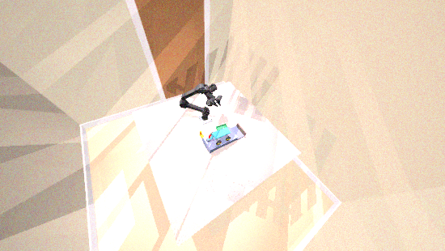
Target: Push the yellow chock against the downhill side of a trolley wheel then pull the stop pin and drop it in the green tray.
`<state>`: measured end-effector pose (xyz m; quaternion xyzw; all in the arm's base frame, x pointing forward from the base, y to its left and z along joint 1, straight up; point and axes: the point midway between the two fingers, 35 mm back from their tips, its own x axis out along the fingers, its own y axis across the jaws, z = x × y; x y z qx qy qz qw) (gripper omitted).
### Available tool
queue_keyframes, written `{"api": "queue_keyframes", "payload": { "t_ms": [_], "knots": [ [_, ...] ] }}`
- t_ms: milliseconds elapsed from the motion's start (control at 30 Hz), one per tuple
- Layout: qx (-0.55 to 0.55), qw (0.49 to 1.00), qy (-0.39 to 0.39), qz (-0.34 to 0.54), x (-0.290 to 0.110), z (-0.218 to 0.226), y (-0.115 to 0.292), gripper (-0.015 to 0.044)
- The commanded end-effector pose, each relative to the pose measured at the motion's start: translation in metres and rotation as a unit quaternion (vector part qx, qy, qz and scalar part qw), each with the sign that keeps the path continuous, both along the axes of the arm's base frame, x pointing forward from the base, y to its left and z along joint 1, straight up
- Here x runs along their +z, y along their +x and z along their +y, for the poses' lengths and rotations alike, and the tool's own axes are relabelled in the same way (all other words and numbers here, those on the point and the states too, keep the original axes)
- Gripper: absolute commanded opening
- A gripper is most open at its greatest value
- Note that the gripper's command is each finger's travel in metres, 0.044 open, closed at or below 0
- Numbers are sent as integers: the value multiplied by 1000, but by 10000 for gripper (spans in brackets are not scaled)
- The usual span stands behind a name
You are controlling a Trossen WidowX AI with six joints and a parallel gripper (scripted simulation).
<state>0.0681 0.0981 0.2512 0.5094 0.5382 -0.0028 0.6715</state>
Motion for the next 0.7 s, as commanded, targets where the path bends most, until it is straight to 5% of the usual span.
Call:
{"api": "queue_keyframes", "payload": {
  "t_ms": [0,667],
  "knots": [
    [33,998,-47,-37,-1,1,7,190],
    [239,904,-318,-154,-17,-12,57,190]
  ]
}}
